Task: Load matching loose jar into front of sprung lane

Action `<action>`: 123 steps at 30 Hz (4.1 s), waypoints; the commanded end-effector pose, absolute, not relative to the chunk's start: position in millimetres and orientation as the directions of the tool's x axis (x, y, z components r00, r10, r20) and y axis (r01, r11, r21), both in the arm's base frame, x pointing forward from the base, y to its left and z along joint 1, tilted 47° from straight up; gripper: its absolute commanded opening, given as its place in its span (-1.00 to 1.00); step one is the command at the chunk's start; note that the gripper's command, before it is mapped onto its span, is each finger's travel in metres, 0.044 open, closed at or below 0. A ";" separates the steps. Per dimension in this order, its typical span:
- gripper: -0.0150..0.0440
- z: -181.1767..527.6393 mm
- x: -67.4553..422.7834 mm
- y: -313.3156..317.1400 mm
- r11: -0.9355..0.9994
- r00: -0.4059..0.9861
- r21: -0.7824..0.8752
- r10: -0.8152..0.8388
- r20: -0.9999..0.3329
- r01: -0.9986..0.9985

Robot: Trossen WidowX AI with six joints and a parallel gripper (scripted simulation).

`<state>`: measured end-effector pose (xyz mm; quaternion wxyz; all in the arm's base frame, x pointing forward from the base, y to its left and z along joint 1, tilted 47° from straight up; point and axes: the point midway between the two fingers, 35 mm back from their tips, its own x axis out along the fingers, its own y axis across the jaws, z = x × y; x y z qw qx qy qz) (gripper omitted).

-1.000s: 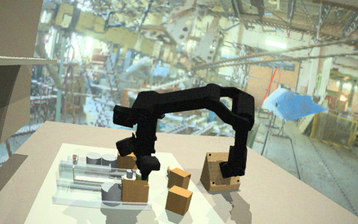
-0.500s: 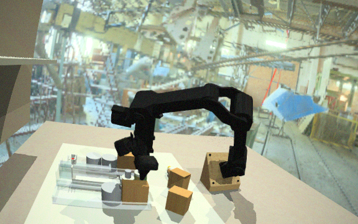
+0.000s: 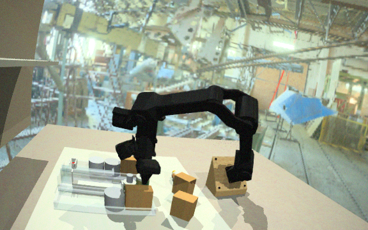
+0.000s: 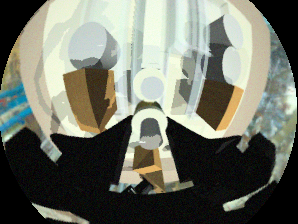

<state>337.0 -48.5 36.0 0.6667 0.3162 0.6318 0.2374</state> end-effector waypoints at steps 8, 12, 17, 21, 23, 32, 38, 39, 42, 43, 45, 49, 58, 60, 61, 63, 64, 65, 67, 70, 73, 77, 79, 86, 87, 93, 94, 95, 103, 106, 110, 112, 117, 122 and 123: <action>-0.49 41.7 348.1 -51.9 0.686 0.117 0.725 0.716 -0.688 0.070; -0.49 41.3 348.4 -51.4 0.685 0.117 0.725 0.716 -0.688 0.070; -0.49 41.3 348.4 -51.4 0.685 0.117 0.725 0.716 -0.688 0.070; -0.49 41.3 348.4 -51.4 0.685 0.117 0.725 0.716 -0.688 0.070; -0.49 41.3 348.4 -51.4 0.685 0.117 0.725 0.716 -0.688 0.070; -0.49 40.3 348.6 -50.4 0.685 0.117 0.725 0.716 -0.688 0.070; -0.49 40.1 349.3 -50.3 0.685 0.117 0.725 0.716 -0.688 0.070; -0.49 40.1 349.5 -50.3 0.685 0.117 0.725 0.716 -0.688 0.070; -0.49 40.2 349.9 -50.4 0.685 0.117 0.725 0.716 -0.688 0.070; -0.49 40.2 350.0 -50.4 0.685 0.117 0.725 0.716 -0.688 0.070; -0.49 40.2 350.2 -50.4 0.685 0.117 0.725 0.716 -0.688 0.070; -0.49 39.9 350.6 -50.1 0.685 0.117 0.725 0.716 -0.688 0.070; -0.49 39.0 351.5 -49.3 0.685 0.117 0.725 0.716 -0.688 0.070; -0.49 38.6 351.6 -48.9 0.685 0.117 0.725 0.716 -0.688 0.070; -0.49 38.4 351.7 -48.7 0.685 0.117 0.725 0.716 -0.688 0.070; -0.49 38.0 351.7 -48.4 0.685 0.117 0.725 0.716 -0.688 0.070; -0.49 37.7 351.8 -48.2 0.685 0.117 0.725 0.716 -0.688 0.070; -0.49 37.5 351.8 -48.0 0.685 0.117 0.725 0.716 -0.688 0.070; -0.49 37.1 351.9 -47.6 0.685 0.117 0.725 0.716 -0.688 0.070; -0.49 36.5 352.0 -47.0 0.685 0.117 0.725 0.716 -0.688 0.070; -0.49 35.9 352.1 -46.4 0.685 0.117 0.725 0.716 -0.688 0.070; -0.49 35.0 352.2 -45.6 0.685 0.117 0.725 0.716 -0.688 0.070; -0.49 34.5 352.3 -45.3 0.685 0.117 0.725 0.716 -0.688 0.070; -0.49 33.0 352.3 -43.9 0.685 0.117 0.725 0.716 -0.688 0.070; -0.49 32.8 352.3 -43.8 0.685 0.117 0.725 0.716 -0.688 0.070; -0.49 31.5 352.3 -42.6 0.685 0.117 0.725 0.716 -0.688 0.070; -0.49 31.3 352.3 -42.4 0.685 0.117 0.725 0.716 -0.688 0.069; -0.49 31.0 352.3 -42.3 0.685 0.117 0.725 0.716 -0.688 0.069; -0.49 29.2 352.2 -40.9 0.685 0.117 0.725 0.716 -0.688 0.069; -0.49 28.5 352.1 -40.4 0.685 0.117 0.725 0.716 -0.688 0.069; -0.49 27.6 352.1 -39.7 0.685 0.117 0.725 0.716 -0.688 0.069; -0.49 27.1 352.0 -39.4 0.685 0.117 0.725 0.716 -0.688 0.069; -0.49 26.0 352.0 -38.5 0.685 0.117 0.725 0.716 -0.688 0.069; -0.49 24.9 351.9 -37.7 0.685 0.117 0.725 0.716 -0.688 0.069; -0.49 24.6 351.9 -37.5 0.685 0.117 0.725 0.716 -0.688 0.069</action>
